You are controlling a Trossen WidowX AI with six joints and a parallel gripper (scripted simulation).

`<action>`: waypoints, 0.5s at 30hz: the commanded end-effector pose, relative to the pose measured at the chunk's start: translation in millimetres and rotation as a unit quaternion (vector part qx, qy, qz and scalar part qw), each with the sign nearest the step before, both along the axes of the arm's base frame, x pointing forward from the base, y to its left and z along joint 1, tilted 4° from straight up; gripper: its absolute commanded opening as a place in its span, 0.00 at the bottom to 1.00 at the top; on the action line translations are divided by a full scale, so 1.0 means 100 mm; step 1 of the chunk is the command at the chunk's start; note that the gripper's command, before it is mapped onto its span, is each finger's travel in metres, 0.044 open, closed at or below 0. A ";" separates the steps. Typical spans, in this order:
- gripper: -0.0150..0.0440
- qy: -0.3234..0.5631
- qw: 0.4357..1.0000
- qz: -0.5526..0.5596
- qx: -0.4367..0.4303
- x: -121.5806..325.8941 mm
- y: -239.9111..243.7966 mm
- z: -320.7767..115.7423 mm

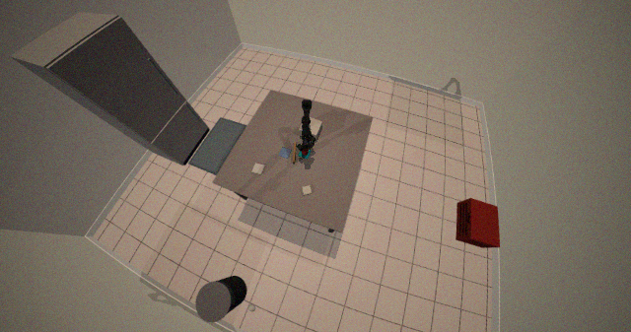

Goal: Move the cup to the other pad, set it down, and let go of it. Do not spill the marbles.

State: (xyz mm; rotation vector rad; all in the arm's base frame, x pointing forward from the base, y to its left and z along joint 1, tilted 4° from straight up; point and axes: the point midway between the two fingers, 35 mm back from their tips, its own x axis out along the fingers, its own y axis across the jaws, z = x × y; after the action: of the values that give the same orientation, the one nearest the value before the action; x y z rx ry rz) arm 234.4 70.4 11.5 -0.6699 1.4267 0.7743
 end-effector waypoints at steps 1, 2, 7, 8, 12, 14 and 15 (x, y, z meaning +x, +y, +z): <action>0.47 -0.005 1.000 0.003 0.003 0.01 0.00 0.08; 0.47 -0.005 1.000 0.003 0.003 0.01 0.00 0.10; 0.47 -0.004 1.000 0.002 0.003 -0.01 -0.02 0.15; 0.47 -0.004 1.000 0.002 0.003 -0.01 -0.02 0.15; 0.60 0.000 1.000 -0.001 0.000 -0.02 -0.02 0.11; 0.69 0.000 1.000 -0.001 0.000 -0.02 -0.02 0.11; 0.74 0.000 1.000 -0.001 0.000 -0.02 -0.02 0.11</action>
State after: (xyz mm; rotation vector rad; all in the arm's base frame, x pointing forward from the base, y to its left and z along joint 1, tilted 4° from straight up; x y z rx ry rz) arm 232.9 68.3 23.1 -0.6691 1.4249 0.7729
